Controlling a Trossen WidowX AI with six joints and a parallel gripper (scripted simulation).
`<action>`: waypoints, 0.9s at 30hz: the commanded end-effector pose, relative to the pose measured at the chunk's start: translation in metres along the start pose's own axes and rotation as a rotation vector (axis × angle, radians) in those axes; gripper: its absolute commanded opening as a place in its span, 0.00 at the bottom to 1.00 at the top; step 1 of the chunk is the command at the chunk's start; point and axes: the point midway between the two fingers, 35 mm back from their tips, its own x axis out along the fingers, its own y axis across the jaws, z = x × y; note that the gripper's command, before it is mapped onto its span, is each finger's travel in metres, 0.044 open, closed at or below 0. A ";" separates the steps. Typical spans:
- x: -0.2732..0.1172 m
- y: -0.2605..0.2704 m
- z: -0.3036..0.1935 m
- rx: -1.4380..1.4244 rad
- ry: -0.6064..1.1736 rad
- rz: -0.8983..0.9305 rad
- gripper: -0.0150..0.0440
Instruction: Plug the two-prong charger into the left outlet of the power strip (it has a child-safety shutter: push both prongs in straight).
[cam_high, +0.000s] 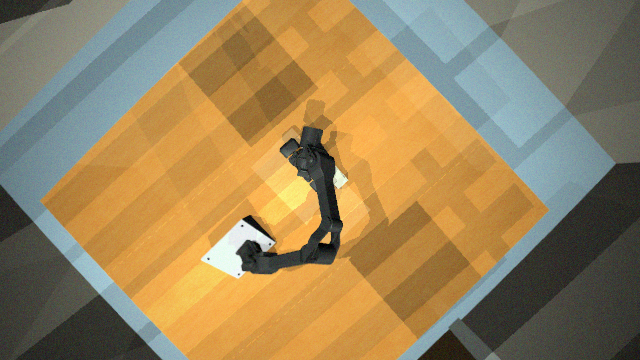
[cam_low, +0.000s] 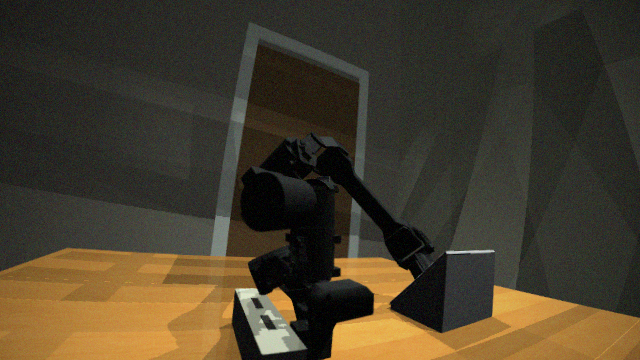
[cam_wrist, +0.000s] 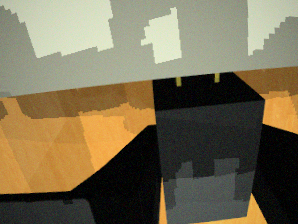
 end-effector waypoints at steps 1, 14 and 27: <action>-0.001 -0.001 0.003 -0.003 -0.007 -0.003 0.25; -0.002 -0.001 0.004 -0.003 -0.007 -0.003 0.25; -0.002 -0.001 0.006 -0.003 -0.007 -0.003 0.25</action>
